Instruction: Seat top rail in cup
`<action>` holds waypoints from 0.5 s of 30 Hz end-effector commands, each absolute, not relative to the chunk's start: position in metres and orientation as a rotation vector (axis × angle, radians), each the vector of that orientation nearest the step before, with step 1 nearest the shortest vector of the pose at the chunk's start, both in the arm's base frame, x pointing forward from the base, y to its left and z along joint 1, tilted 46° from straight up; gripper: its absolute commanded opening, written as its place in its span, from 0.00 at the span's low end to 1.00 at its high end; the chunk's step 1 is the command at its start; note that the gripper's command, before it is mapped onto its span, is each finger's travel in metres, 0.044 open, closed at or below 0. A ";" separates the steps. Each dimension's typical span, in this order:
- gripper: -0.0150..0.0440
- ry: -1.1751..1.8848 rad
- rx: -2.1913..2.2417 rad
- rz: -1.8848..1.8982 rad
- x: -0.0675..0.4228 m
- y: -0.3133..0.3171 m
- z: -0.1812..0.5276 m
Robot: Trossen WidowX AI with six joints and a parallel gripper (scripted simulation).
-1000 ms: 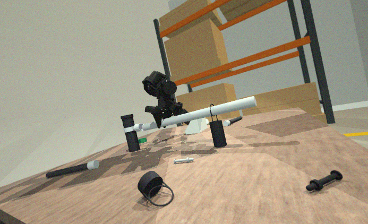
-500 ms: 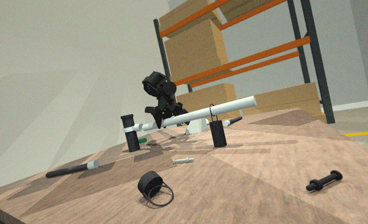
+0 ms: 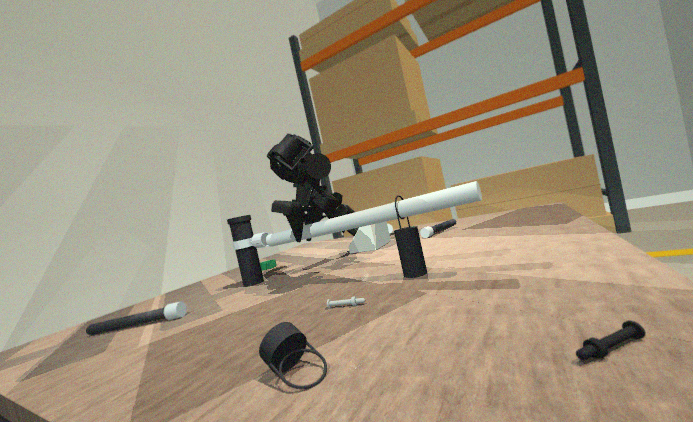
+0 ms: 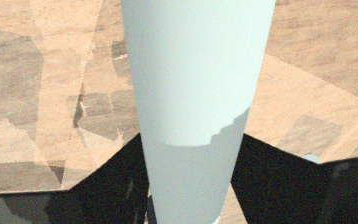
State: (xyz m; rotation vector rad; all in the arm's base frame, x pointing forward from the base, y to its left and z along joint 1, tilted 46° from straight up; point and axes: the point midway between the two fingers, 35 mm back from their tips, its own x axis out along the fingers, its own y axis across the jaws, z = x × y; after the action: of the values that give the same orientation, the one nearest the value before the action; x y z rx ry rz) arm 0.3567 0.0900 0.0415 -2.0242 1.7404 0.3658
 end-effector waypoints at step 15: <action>0.25 1.728 -2.029 0.360 0.360 0.094 0.045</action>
State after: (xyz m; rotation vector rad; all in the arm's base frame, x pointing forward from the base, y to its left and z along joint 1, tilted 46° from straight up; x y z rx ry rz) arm 0.3580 0.0908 0.0425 -2.0273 1.7444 0.3689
